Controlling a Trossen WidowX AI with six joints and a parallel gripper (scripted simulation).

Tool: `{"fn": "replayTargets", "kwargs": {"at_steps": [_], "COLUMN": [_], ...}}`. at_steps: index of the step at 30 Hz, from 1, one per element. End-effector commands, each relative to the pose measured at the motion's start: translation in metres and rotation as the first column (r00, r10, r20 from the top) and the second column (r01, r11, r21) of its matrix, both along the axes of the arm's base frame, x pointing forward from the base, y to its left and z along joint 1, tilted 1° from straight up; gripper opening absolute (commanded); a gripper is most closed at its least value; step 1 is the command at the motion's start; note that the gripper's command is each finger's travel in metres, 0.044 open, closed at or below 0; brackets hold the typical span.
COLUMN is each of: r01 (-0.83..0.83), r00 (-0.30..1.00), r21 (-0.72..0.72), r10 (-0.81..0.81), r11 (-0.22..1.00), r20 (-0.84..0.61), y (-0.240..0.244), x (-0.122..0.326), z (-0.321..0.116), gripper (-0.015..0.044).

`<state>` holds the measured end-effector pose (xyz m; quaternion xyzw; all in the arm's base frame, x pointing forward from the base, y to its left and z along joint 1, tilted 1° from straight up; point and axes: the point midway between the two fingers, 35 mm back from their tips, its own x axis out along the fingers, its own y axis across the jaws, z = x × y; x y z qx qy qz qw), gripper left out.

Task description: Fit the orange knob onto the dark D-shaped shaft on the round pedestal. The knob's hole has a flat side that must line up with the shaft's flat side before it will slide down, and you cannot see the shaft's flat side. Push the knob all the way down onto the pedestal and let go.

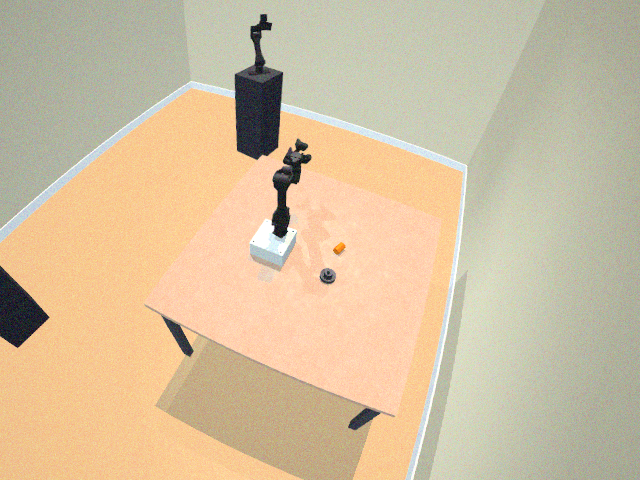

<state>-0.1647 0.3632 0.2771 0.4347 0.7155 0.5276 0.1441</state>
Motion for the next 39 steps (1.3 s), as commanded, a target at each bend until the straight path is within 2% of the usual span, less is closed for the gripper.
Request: {"fn": "replayTargets", "kwargs": {"at_steps": [1,3,5,8,11,16,21,28,34,39], "r01": [0.007,0.062,0.164,0.341,0.436,0.531,0.570,0.520,0.422,0.277], "r00": [1.000,0.996,0.969,0.838,0.686,0.423,0.169,-0.094,-0.224,-0.299], "r21": [0.000,0.003,0.013,0.042,0.056,0.046,-0.009,-0.190,-0.415,-0.611], "r10": [-0.007,-0.062,-0.164,-0.324,-0.371,-0.312,-0.106,0.277,0.536,0.671], "r11": [1.000,0.998,0.986,0.939,0.898,0.846,0.821,0.833,0.806,0.742], "r20": [0.007,0.067,0.187,0.439,0.626,0.850,0.980,0.956,0.814,0.679], "y": [0.001,0.012,0.031,0.063,0.078,0.082,0.059,-0.005,-0.071,-0.134], "x": [0.001,0.013,0.037,0.095,0.144,0.225,0.305,0.388,0.435,0.459], "z": [-0.001,-0.007,-0.020,-0.049,-0.075,-0.116,-0.157,-0.201,-0.228,-0.241], "gripper": [0.0426,0.0440,0.0440,0.0440,0.0440,0.0440,0.0440,0.0440,0.0440,0.0440]}}
